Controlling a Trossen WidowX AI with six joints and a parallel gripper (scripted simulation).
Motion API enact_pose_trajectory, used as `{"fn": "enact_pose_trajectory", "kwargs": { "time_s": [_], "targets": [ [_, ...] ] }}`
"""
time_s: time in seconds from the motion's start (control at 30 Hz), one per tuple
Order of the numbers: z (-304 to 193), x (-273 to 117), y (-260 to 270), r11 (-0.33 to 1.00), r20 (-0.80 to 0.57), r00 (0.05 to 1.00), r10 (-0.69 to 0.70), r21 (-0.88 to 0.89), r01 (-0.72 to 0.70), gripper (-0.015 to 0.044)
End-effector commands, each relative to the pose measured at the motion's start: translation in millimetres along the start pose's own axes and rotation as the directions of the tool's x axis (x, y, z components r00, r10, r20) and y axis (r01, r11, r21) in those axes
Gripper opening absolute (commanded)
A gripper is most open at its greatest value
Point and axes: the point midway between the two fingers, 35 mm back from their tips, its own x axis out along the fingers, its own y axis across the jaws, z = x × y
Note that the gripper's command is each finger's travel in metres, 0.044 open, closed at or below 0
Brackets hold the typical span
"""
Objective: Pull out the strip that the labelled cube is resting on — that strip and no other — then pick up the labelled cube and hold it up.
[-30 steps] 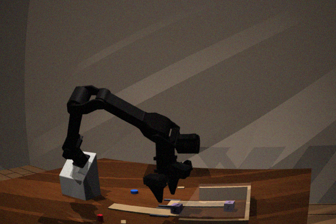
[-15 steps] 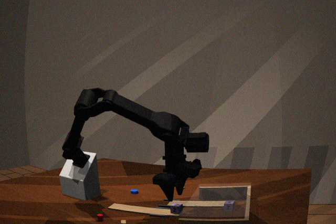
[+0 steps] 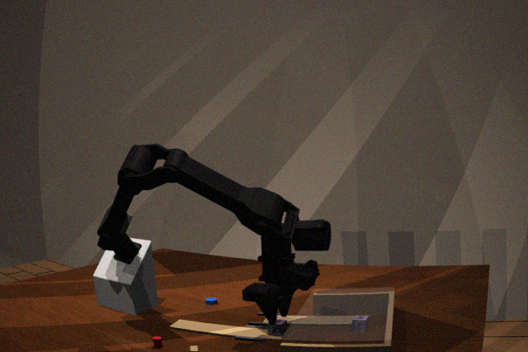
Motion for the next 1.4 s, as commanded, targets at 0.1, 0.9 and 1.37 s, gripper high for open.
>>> {"fn": "enact_pose_trajectory", "kwargs": {
  "time_s": [0.1, 0.9, 1.37],
  "targets": [
    [-2.6, 13.2, 1.2, 1.0, -0.005, 1.0, -0.002, -0.01, 0.002, 0.025],
    [-1.7, 26.2, 0.0, 1.0, -0.003, 1.0, 0.001, 0.0, -0.001, 0.0098],
    [-40.0, -3.3, 3.1, 1.0, -0.006, 1.0, 0.0, -0.008, 0.0, 0.0]
  ]
}}
